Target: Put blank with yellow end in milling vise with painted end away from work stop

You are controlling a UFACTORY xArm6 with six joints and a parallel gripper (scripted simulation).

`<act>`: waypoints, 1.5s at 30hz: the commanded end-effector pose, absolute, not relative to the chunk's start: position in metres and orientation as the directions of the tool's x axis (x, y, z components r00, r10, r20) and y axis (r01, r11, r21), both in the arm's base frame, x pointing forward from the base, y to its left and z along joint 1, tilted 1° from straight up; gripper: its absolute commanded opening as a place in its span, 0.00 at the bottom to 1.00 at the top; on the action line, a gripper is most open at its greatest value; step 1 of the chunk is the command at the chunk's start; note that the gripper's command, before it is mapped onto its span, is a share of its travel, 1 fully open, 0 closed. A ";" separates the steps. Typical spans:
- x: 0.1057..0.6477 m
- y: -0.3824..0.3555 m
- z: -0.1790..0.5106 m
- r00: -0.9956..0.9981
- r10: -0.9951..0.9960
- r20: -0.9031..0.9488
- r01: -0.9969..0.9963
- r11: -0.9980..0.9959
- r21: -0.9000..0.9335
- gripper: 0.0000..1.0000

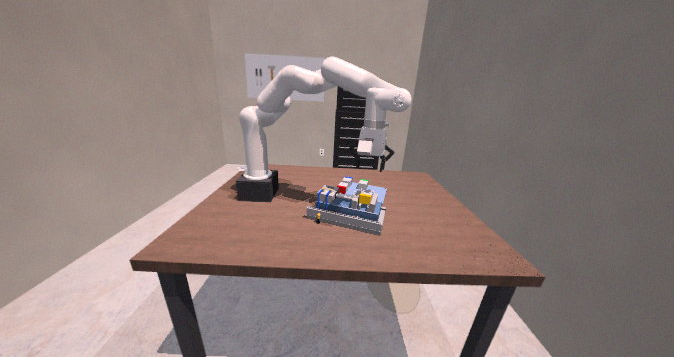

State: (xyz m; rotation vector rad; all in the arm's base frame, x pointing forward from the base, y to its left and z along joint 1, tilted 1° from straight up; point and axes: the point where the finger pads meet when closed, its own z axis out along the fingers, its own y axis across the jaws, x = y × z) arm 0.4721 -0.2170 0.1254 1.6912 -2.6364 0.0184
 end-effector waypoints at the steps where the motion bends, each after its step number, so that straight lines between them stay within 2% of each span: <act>1: 0.473 -0.217 0.127 -0.417 -0.909 0.014 -0.909 0.417 -0.009 1.00; 45: 0.473 -0.217 0.123 -0.417 -0.909 0.014 -0.909 0.417 -0.009 1.00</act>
